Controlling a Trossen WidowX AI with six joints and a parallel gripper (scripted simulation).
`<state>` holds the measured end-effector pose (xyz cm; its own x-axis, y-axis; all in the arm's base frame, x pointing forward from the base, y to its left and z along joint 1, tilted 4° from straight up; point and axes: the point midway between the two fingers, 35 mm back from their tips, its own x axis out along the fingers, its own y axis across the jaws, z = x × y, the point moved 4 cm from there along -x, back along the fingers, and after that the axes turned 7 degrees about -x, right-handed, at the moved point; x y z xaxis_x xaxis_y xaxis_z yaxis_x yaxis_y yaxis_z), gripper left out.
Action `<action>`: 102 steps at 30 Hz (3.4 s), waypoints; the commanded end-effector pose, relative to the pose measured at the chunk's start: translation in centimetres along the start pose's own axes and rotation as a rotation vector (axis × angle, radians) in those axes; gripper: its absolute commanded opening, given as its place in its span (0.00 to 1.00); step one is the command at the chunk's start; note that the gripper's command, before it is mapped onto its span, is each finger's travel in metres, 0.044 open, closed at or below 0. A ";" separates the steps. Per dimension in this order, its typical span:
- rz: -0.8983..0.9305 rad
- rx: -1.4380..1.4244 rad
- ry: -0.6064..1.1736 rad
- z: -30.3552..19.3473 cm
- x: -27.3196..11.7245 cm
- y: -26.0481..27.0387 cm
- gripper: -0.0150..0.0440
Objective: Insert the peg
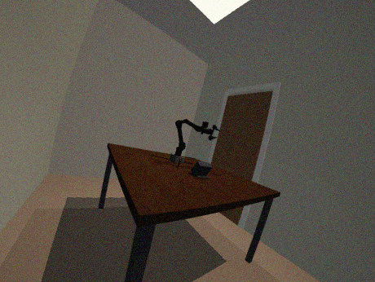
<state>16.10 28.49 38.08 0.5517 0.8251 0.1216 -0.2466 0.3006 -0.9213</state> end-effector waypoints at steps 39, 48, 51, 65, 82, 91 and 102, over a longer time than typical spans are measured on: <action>0.171 0.295 0.629 -19.4 -0.8 2.3 1.00; 0.179 0.388 0.770 -23.3 -2.7 2.6 1.00; 0.182 0.418 0.820 -24.6 -3.4 2.7 1.00; 0.202 0.545 1.010 -29.7 -7.4 3.1 1.00; 0.191 0.757 1.260 -34.9 -13.5 4.0 1.00; 0.167 0.893 1.400 -37.1 -17.1 4.6 1.00; 0.122 1.071 1.564 -39.0 -21.8 5.5 1.00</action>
<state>34.02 -5.51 16.66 0.5060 -0.0622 -0.8603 -0.3491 0.8973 -0.2702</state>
